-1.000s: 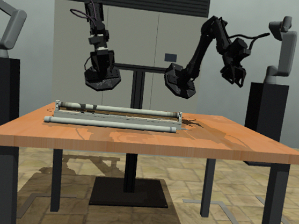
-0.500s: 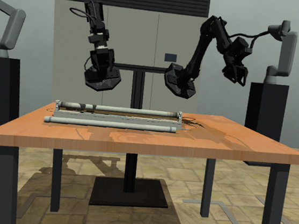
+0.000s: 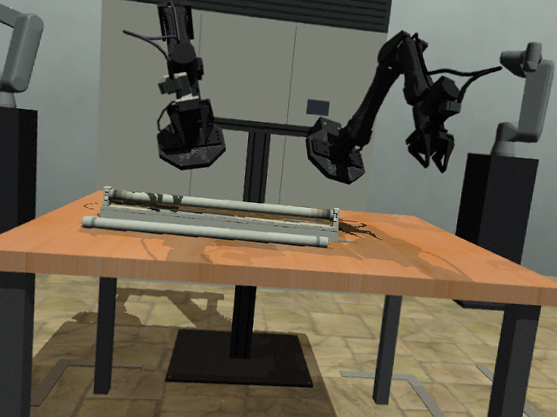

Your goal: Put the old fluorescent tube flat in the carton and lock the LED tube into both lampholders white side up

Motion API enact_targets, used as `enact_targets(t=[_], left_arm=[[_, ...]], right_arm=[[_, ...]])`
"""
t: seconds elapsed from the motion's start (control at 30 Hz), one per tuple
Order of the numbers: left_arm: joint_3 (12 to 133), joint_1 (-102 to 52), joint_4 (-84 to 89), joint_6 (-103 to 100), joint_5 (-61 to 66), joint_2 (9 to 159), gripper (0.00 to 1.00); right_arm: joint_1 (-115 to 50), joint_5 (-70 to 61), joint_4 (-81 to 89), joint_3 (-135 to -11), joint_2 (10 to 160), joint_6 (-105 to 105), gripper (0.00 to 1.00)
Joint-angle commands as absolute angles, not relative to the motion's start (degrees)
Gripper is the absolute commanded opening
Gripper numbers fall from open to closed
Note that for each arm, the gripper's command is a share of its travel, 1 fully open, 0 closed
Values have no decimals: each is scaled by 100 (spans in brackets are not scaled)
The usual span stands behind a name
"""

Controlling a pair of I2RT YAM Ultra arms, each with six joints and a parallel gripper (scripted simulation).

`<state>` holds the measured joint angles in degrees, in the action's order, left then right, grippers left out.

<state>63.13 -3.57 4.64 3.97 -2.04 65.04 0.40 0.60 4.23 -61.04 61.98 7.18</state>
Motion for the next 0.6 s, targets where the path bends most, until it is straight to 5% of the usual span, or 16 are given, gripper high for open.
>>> enact_targets(t=[0.0,0.57], left_arm=[[6696,-629,1010,797,-443,6759,49],[8277,-2128,2946,2273,-1464,8689,49]], right_arm=[[123,75,905,-6352,6332,1382,49],[328,296,2689,-7073,7081,4157,49]])
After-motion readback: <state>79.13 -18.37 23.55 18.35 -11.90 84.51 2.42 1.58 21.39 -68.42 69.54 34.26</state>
